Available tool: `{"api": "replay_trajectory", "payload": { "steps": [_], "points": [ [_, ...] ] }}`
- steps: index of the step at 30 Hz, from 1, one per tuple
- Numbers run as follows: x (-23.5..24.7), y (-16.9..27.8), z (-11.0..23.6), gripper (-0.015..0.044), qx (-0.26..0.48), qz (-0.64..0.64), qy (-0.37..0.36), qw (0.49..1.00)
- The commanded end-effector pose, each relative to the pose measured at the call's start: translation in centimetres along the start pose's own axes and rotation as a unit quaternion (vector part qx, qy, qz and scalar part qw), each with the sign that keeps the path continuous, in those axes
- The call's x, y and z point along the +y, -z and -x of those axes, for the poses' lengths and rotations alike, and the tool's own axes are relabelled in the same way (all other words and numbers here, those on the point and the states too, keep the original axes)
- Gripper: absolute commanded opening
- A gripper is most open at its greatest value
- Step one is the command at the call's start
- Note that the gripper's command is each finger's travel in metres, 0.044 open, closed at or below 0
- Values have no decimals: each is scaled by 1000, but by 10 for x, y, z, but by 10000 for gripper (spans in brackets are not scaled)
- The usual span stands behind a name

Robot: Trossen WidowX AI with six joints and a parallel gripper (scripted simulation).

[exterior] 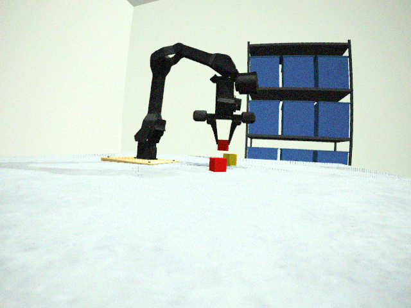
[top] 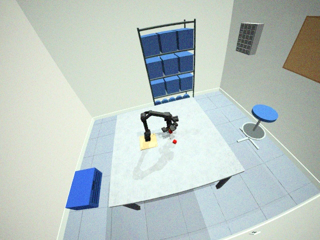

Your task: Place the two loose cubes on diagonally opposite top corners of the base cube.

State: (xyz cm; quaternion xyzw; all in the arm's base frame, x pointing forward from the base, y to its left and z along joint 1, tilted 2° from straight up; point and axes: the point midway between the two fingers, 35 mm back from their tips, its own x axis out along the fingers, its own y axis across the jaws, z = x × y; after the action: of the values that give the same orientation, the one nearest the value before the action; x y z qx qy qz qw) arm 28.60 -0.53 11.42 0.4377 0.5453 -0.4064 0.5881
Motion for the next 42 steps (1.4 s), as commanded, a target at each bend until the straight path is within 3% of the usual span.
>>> {"api": "replay_trajectory", "payload": {
  "steps": [1, 21, 31, 42],
  "points": [
    [1, 0, 11, 105, 1, 2, -3, 1000],
    [-3, 2, 57, 105, 9, 10, 1, 1000],
    [6, 17, 52, 105, 10, 200, -1, 980],
    [15, 35, 46, 105, 10, 414, -4, 910]
  ]
}}
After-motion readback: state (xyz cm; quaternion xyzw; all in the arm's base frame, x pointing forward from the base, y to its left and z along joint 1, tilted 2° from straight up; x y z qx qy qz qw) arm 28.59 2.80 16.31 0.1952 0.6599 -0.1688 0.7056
